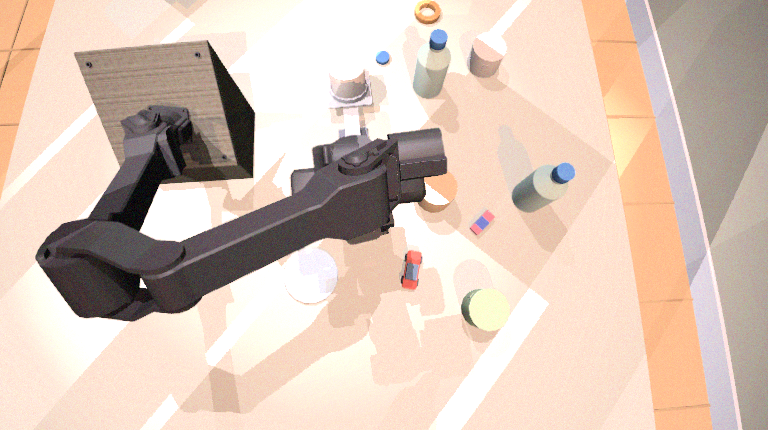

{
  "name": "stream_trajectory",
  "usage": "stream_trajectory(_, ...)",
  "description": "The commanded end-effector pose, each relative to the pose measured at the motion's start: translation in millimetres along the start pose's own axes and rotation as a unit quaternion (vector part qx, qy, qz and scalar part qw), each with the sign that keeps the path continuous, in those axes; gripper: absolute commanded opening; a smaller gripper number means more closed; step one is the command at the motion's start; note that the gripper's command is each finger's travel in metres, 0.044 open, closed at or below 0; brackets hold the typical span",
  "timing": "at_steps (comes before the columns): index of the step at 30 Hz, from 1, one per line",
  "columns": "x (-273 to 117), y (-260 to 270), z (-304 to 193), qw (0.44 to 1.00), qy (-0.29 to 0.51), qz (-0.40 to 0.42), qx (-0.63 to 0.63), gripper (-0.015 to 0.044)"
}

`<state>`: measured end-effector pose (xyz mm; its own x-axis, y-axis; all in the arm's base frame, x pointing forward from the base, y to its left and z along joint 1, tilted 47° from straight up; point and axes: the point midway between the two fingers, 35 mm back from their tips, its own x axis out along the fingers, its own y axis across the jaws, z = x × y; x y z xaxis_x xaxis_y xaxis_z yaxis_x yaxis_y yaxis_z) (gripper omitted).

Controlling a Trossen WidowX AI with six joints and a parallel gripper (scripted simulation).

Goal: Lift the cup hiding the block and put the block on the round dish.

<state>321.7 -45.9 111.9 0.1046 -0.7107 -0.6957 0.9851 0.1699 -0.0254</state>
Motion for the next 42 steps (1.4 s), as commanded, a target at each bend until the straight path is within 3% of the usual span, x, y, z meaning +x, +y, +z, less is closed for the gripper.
stream_trajectory(1, -9.6, 2.9, 1.9, 1.000, -0.001, 0.008, 0.005, 0.0000)
stream_trajectory(36, -53.3, -4.6, 3.9, 1.000, -0.006, 0.008, 0.005, 0.0000)
stream_trajectory(42, -46.4, -6.6, 2.3, 1.000, -0.006, 0.000, 0.000, 0.0000)
